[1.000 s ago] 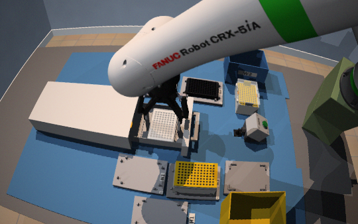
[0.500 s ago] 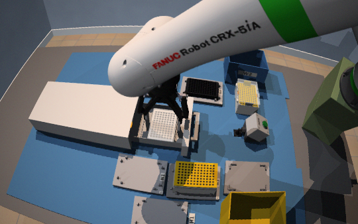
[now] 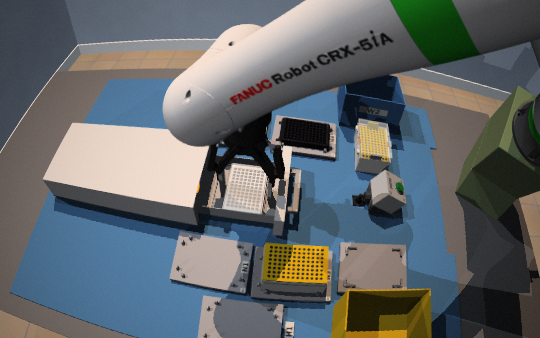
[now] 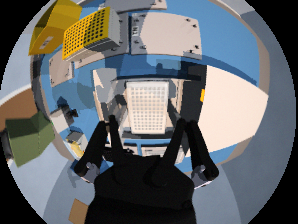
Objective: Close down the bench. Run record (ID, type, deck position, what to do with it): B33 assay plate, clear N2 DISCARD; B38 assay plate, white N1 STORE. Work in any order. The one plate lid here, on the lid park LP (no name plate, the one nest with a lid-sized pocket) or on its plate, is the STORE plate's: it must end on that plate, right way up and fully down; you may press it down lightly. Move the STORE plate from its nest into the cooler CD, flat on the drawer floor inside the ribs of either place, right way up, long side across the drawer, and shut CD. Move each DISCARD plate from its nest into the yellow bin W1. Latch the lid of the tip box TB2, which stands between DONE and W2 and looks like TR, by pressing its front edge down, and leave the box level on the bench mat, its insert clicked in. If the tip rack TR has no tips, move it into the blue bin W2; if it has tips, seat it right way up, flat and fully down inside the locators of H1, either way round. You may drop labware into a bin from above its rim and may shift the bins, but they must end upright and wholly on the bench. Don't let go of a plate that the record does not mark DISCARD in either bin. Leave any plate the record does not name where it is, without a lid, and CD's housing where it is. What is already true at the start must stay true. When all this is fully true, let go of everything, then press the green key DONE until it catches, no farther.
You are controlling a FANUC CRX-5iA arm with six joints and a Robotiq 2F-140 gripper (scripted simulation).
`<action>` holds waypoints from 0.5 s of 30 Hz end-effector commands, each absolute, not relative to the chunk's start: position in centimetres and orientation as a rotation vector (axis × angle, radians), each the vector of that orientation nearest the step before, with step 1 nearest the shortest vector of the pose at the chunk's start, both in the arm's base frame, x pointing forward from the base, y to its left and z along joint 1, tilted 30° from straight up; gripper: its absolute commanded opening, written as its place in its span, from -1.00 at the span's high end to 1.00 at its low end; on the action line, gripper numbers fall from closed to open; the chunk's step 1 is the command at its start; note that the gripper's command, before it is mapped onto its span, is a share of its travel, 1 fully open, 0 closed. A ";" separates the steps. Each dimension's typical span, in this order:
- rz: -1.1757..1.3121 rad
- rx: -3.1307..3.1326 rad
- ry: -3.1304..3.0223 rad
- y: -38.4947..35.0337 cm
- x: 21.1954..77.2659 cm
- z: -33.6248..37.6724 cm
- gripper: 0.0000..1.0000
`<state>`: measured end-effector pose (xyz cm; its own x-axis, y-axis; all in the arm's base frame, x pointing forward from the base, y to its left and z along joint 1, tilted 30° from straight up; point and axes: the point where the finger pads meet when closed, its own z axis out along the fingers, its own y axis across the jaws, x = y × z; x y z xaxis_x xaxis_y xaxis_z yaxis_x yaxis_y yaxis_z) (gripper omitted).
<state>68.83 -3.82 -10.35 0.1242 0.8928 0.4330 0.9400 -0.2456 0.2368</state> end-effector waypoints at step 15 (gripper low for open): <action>-0.765 -2.283 -1.868 -4.5 68.3 -8.8 -0.33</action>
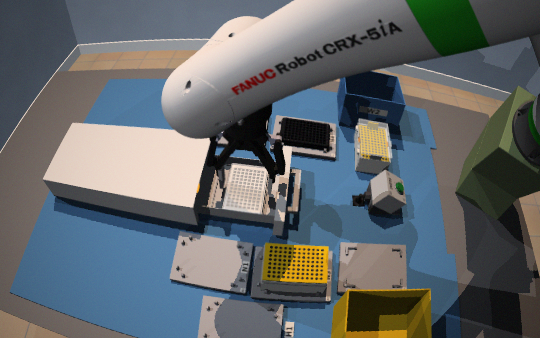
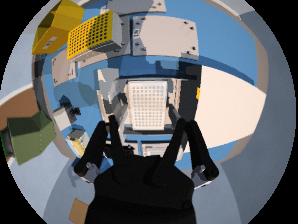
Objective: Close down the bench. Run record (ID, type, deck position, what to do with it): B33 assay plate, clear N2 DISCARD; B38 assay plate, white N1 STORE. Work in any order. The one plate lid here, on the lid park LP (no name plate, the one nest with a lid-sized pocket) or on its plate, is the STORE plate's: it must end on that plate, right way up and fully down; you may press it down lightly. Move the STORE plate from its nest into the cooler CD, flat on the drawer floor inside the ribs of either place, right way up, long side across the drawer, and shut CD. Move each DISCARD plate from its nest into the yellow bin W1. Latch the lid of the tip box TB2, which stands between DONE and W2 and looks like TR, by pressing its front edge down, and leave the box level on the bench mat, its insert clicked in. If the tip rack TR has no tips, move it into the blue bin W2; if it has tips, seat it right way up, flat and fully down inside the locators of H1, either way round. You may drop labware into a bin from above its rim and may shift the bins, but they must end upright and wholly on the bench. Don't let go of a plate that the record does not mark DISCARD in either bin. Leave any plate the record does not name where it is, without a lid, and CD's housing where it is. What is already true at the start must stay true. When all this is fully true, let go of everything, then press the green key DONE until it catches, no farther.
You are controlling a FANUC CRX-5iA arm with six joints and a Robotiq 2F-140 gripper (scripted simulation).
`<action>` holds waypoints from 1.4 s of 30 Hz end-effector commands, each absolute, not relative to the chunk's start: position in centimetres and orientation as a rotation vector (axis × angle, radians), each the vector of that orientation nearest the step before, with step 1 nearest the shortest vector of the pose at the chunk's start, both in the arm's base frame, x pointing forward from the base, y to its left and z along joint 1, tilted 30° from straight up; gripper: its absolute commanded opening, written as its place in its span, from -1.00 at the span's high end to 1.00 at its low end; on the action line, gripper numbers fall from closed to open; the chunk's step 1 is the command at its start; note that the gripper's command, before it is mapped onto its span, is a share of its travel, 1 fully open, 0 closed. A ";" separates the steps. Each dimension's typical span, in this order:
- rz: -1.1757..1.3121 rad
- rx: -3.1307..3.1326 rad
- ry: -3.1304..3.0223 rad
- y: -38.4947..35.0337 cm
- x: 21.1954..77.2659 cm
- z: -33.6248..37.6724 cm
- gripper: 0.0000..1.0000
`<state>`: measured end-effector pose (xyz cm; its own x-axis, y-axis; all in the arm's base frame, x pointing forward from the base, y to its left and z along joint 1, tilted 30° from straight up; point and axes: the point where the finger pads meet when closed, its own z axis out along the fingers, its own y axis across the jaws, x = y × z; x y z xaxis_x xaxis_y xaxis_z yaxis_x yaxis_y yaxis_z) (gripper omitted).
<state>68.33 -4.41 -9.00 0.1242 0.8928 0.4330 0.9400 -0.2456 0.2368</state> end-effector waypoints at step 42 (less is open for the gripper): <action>-0.765 -2.283 -1.868 -6.4 66.7 -4.4 -0.33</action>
<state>66.76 -6.27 -4.71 0.1242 0.8928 0.4329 0.9400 -0.2456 0.2368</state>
